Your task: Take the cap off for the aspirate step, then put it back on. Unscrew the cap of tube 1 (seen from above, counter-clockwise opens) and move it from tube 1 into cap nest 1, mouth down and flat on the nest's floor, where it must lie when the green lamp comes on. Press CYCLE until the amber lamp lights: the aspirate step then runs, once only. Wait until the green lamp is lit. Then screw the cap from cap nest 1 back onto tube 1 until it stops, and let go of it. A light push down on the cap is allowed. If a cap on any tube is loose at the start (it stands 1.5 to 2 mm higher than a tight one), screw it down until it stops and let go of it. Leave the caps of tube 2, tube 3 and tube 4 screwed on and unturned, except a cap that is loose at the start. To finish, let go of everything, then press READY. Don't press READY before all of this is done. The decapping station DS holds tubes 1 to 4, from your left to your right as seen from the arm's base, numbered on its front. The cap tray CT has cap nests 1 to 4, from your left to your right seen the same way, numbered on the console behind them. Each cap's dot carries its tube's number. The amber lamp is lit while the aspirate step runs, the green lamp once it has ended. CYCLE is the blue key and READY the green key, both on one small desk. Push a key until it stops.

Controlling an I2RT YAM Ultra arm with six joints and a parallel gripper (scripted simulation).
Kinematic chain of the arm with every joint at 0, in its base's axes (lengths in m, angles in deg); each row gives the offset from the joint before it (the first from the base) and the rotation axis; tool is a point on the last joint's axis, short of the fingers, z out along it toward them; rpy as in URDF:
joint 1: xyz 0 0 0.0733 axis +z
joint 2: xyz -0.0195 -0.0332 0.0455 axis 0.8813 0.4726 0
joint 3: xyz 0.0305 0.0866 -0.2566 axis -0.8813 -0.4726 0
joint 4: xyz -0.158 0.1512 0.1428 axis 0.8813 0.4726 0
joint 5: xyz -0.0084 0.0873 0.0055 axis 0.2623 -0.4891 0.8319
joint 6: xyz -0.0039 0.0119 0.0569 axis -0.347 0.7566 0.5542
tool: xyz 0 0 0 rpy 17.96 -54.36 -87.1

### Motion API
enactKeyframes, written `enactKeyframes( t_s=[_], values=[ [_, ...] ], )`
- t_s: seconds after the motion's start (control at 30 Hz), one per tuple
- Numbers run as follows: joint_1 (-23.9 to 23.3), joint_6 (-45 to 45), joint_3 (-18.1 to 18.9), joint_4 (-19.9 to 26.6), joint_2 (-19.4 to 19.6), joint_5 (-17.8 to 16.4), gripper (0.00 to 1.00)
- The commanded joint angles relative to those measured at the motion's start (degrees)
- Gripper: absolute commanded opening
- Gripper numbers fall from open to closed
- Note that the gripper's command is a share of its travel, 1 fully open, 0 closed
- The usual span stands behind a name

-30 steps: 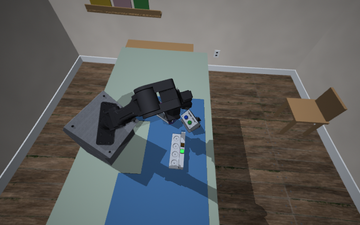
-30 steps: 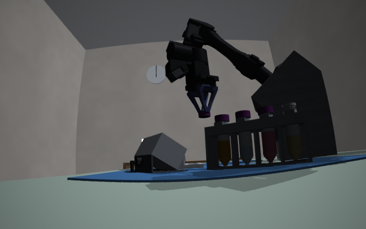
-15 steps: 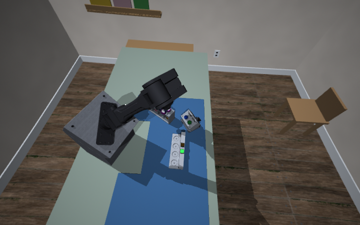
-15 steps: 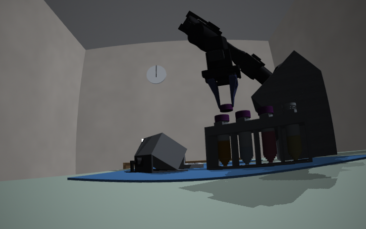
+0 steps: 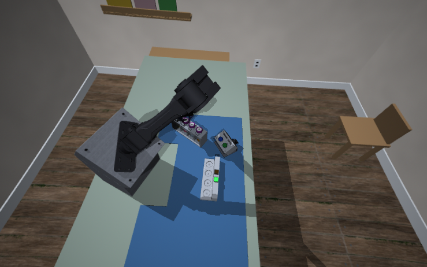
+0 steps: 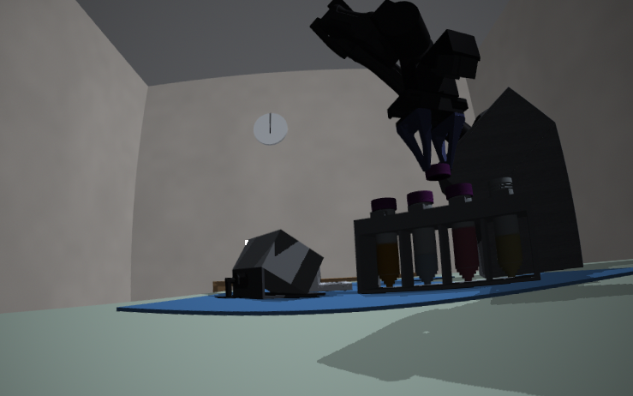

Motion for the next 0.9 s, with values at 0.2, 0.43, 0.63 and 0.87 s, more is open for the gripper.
enactKeyframes(
  t_s=[0.2, 0.43, 0.63, 0.87],
  values=[
    [9.94, 12.07, 10.8, 5.56, 12.62, -0.13, 0.0],
    [10.59, 12.89, 11.87, 6.05, 13.7, -0.18, 0.0],
    [10.59, 12.89, 11.87, 6.06, 13.7, -0.18, 0.0],
    [10.77, 13.11, 11.84, 6.1, 13.77, -0.19, 0.0]
  ],
)
